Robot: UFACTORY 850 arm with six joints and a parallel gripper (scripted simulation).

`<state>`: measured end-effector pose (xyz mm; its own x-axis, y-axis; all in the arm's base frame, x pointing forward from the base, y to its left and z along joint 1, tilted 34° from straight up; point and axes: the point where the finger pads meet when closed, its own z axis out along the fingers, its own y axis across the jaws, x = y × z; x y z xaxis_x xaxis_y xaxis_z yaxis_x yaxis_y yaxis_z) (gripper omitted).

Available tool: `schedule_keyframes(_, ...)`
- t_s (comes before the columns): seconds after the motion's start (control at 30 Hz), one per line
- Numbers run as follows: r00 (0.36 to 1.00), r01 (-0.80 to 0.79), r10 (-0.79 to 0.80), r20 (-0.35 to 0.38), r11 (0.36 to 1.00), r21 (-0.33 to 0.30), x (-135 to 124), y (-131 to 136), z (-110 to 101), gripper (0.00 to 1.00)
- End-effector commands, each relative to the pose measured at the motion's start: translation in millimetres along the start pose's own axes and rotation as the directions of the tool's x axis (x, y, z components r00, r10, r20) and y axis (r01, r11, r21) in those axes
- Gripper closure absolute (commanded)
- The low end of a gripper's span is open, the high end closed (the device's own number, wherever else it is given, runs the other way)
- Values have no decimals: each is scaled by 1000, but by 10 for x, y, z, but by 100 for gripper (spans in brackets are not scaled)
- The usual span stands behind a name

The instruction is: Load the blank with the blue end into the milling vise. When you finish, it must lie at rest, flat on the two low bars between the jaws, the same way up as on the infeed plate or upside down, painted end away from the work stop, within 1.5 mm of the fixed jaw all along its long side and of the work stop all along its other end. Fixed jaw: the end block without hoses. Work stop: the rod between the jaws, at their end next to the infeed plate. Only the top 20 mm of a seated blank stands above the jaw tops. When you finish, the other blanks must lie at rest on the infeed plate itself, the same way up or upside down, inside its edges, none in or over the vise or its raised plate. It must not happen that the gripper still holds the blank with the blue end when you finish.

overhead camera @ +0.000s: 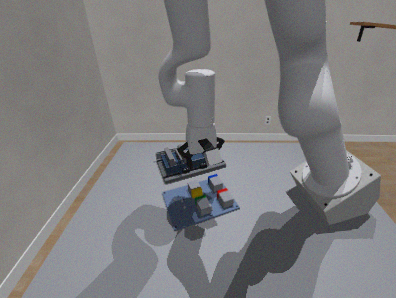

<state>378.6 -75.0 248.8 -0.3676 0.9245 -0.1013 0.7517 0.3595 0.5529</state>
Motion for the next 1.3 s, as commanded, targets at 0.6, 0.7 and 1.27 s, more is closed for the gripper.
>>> schedule_keyframes(0.6,1000,0,0,1,1000,-1,-4,5,-2,0)
schedule_keyframes(0.7,1000,0,0,1,1000,-1,-4,5,-2,0)
schedule_keyframes(1.27,1000,0,0,1,1000,-1,30,-7,-148,0)
